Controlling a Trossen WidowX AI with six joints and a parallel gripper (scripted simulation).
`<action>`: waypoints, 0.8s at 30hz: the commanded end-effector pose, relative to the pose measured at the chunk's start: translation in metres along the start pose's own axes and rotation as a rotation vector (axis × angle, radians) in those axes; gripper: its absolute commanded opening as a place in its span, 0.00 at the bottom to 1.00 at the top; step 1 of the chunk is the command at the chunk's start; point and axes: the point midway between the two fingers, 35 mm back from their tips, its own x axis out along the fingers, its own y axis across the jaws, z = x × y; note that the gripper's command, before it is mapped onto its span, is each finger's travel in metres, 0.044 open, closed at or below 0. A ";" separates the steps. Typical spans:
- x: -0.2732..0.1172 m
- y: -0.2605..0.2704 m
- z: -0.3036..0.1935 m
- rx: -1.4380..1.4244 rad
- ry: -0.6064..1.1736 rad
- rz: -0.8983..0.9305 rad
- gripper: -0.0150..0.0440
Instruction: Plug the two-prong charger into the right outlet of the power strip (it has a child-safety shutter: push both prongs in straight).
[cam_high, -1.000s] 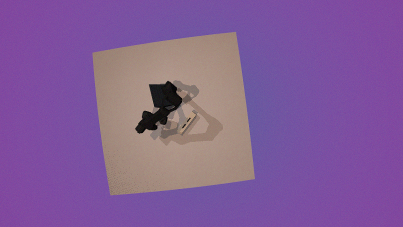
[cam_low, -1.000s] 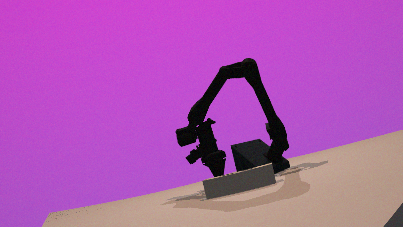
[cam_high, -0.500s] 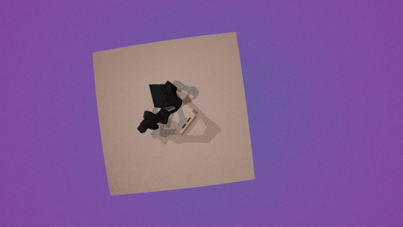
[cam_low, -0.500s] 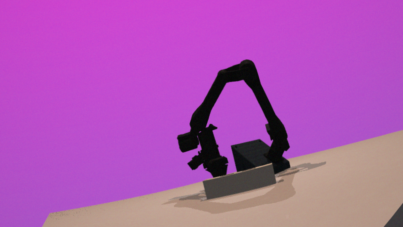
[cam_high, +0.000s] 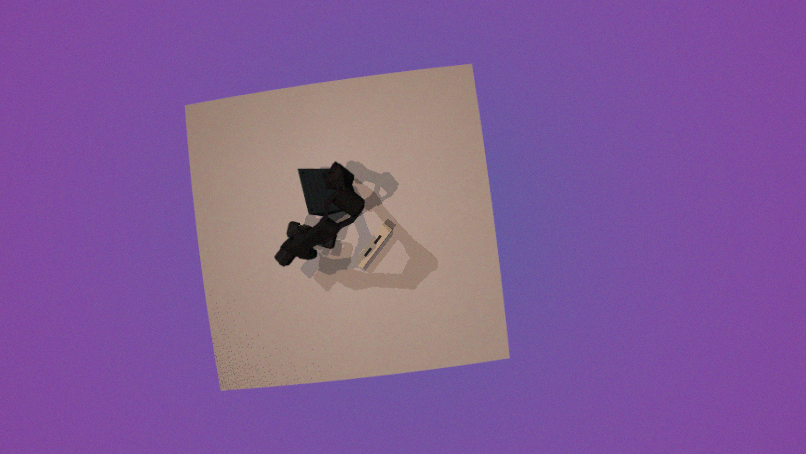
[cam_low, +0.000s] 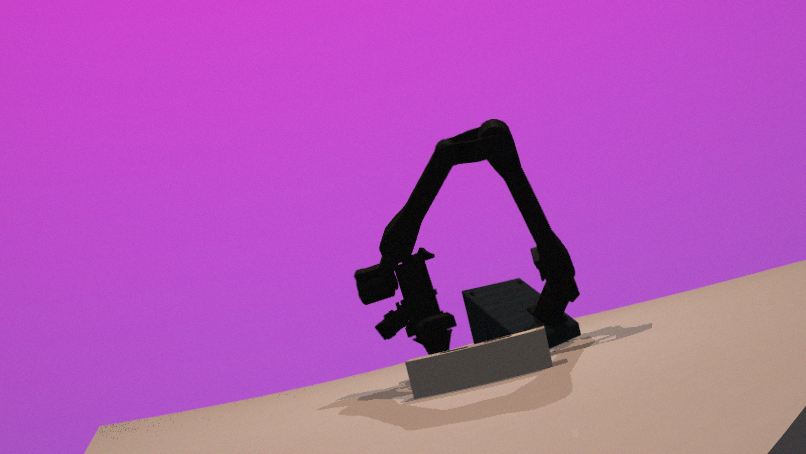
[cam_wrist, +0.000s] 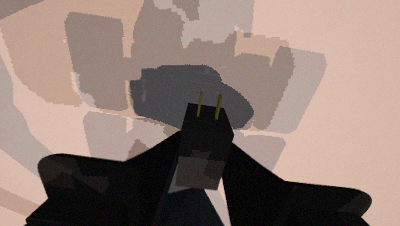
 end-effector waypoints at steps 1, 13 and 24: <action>0.000 0.000 0.000 -0.001 0.000 0.000 0.41; -0.042 -0.001 -0.004 0.006 0.001 0.001 0.25; -0.053 0.006 -0.005 -0.061 -0.001 -0.006 0.25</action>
